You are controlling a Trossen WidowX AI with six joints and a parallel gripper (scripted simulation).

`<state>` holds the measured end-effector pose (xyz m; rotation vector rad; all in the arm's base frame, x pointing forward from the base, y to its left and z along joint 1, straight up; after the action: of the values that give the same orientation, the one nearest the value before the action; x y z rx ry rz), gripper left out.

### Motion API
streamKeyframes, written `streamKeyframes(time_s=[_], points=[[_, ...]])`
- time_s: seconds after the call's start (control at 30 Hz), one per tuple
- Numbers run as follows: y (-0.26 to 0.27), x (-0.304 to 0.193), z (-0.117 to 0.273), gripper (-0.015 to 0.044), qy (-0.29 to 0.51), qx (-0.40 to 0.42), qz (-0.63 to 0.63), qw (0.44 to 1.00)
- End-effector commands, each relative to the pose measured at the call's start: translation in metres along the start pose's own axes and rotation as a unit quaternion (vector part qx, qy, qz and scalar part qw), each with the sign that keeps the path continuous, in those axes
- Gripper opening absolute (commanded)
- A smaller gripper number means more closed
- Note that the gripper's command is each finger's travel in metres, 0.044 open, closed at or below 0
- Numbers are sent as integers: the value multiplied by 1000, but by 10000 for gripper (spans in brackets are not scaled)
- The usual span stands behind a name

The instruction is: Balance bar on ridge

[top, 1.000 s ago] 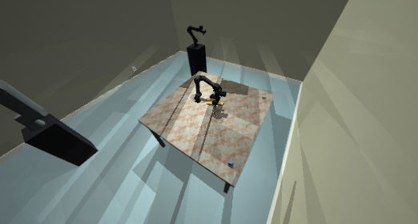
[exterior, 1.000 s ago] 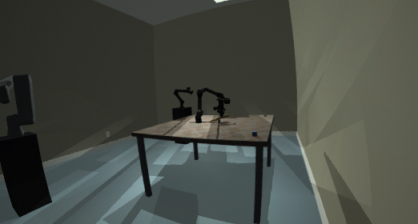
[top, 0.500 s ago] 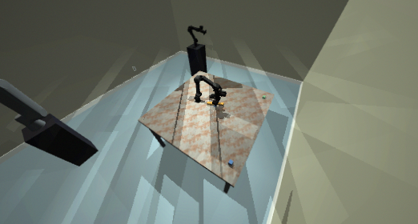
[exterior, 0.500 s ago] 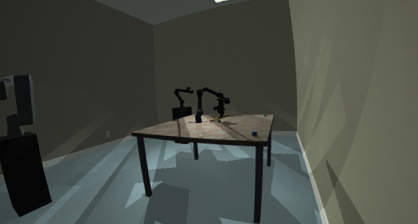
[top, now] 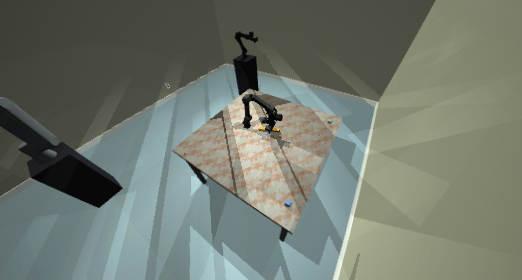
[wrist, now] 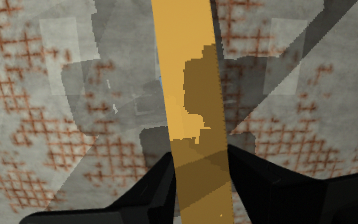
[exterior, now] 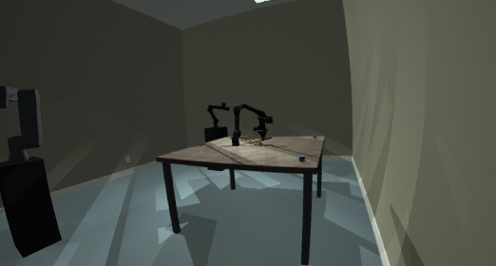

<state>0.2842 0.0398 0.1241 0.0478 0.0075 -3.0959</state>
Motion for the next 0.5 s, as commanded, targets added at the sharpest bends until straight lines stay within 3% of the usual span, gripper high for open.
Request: streamKeyframes(time_s=[0.0,0.47], points=[[0,0,-7,0,-3,1,3,1000],[0,-2,-12,0,-3,1,3,1000]])
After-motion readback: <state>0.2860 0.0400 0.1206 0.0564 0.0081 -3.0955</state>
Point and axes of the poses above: the point midway between the two fingers, 35 mm back from their tips, its own z axis back along the fingers, its own y axis across the jaws, x = y × z, the point moved 3 cm from there along z, back along the fingers, and after that the axes turned 5 degrees about -z, right-handed, at the moved point
